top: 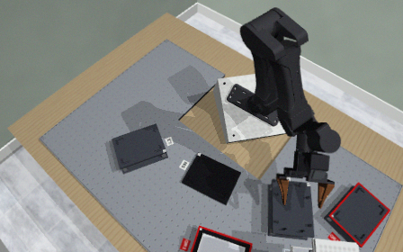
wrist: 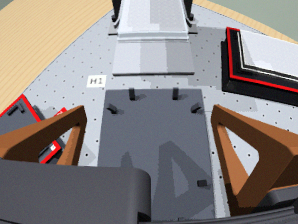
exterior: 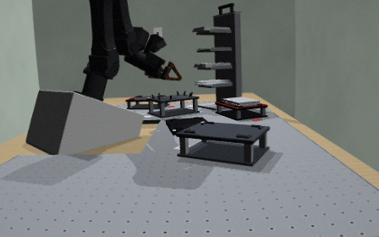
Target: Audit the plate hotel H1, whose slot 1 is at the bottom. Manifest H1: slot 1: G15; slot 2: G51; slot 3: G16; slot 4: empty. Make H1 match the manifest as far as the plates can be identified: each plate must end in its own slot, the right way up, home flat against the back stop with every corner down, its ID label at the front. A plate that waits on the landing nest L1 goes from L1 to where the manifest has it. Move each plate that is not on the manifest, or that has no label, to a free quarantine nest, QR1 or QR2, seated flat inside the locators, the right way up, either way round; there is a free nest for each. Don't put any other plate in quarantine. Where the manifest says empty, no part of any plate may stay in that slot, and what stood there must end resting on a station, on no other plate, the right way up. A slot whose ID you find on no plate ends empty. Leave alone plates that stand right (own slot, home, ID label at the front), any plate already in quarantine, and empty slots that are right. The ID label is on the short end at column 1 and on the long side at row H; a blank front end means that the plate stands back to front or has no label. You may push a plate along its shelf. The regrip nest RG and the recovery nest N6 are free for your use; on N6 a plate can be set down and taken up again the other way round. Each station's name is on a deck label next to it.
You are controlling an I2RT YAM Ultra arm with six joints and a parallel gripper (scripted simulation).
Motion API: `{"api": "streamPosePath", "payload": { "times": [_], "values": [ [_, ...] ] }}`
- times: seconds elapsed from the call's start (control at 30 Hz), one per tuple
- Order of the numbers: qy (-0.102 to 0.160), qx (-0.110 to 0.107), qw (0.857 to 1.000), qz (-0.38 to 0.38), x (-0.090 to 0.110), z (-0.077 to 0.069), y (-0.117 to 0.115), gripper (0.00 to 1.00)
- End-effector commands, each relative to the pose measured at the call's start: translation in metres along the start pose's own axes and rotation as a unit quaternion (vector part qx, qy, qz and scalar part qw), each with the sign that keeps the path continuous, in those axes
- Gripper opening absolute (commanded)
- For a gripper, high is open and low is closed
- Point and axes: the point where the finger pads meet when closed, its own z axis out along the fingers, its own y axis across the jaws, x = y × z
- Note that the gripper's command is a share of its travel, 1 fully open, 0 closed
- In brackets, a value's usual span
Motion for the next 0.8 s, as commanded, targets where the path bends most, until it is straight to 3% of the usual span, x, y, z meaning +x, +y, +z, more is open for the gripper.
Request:
{"api": "streamPosePath", "payload": {
  "times": [0.0,0.33,0.77],
  "values": [
    [0.006,0.007,1.0,-0.006,0.0,-0.004,-0.003,1.0],
    [0.007,0.007,1.0,-0.006,-0.008,-0.018,-0.003,1.0],
    [0.007,0.007,1.0,-0.006,-0.017,-0.027,-0.002,1.0]
  ]
}}
